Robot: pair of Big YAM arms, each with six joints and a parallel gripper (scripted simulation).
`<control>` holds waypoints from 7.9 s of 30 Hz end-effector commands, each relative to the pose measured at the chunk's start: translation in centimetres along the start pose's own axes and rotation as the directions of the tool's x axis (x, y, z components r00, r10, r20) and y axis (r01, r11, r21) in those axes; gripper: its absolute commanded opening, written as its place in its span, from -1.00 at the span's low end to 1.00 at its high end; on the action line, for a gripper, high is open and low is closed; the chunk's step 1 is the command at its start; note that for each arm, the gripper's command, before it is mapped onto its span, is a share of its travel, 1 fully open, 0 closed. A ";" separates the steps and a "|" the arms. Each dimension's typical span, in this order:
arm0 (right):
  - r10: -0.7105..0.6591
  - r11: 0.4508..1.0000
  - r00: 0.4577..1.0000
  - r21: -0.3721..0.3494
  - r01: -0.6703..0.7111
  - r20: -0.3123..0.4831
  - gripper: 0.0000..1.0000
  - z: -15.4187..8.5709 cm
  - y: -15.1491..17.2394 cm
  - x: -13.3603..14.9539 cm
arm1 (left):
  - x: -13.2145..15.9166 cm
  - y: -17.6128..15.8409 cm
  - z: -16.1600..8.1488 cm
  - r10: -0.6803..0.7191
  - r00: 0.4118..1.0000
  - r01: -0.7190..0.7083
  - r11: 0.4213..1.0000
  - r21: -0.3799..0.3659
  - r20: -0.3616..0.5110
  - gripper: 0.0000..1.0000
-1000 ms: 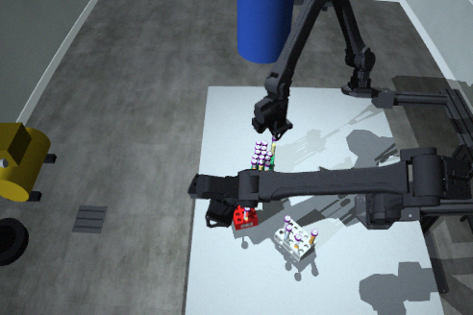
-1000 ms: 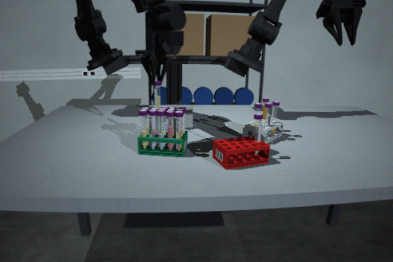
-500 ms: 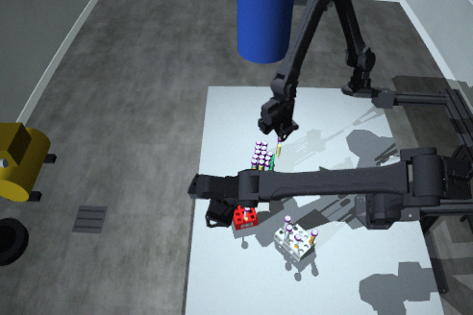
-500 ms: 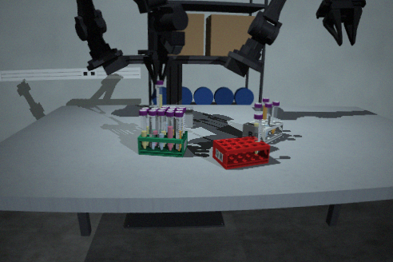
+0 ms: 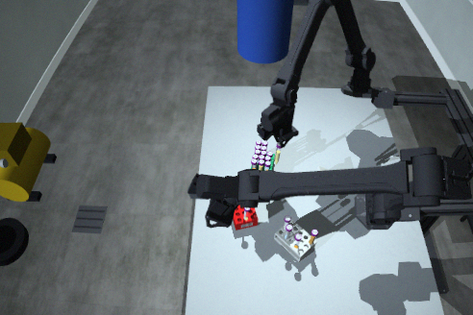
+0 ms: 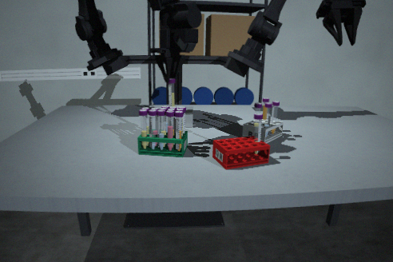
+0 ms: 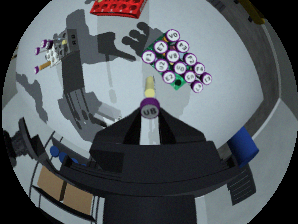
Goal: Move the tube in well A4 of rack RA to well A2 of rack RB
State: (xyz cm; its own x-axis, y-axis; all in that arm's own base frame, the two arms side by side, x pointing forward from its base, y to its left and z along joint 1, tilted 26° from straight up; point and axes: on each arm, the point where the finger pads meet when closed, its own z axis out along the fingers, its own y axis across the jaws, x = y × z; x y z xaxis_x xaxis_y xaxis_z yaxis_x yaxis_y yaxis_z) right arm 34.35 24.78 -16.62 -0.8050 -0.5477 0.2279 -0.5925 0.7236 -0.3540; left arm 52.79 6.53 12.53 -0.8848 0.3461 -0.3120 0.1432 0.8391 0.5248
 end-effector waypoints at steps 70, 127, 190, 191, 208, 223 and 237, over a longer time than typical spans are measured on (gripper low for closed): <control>-0.324 0.946 0.946 -0.008 0.324 -0.007 -1.00 0.6 10.6 -14.3 | -1.5 0.8 -0.8 -0.013 0.999 0.013 1.000 -0.011 0.031 -0.40; -0.807 0.590 0.590 0.002 0.807 0.014 -1.00 0.5 21.6 -10.7 | -1.5 0.8 -0.8 -0.013 0.999 0.013 1.000 -0.011 0.031 -0.40; -0.807 0.590 0.590 -0.006 0.807 0.014 -1.00 0.7 30.8 -11.2 | -1.5 0.8 -0.8 -0.013 0.999 0.013 1.000 -0.011 0.031 -0.40; -0.806 0.591 0.591 -0.007 0.806 0.014 -1.00 0.7 30.7 -11.4 | -1.5 0.8 -0.8 -0.013 0.999 0.013 1.000 -0.011 0.031 -0.40; -0.805 0.593 0.593 -0.001 0.805 0.024 -1.00 -0.1 31.0 -11.3 | -1.5 0.8 -0.8 -0.013 0.999 0.013 1.000 -0.011 0.031 -0.40; -0.810 0.587 0.587 -0.021 0.809 -0.025 -1.00 2.7 29.9 -9.8 | -1.5 0.8 -0.8 -0.013 0.999 0.013 1.000 -0.011 0.031 -0.40; -0.805 0.593 0.593 -0.001 0.805 0.024 -1.00 -0.1 30.7 -11.0 | -1.5 0.8 -0.8 -0.013 0.999 0.013 1.000 -0.011 0.031 -0.40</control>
State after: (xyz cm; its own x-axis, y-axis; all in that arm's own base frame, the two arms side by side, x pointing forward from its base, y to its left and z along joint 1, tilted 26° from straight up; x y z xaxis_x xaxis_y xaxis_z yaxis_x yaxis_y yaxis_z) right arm 24.29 51.39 -30.79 0.0047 -0.9029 0.4298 -0.9999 -0.0100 -0.0102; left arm 52.79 6.53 12.53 -0.8848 0.3461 -0.3120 0.1432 0.8391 0.5248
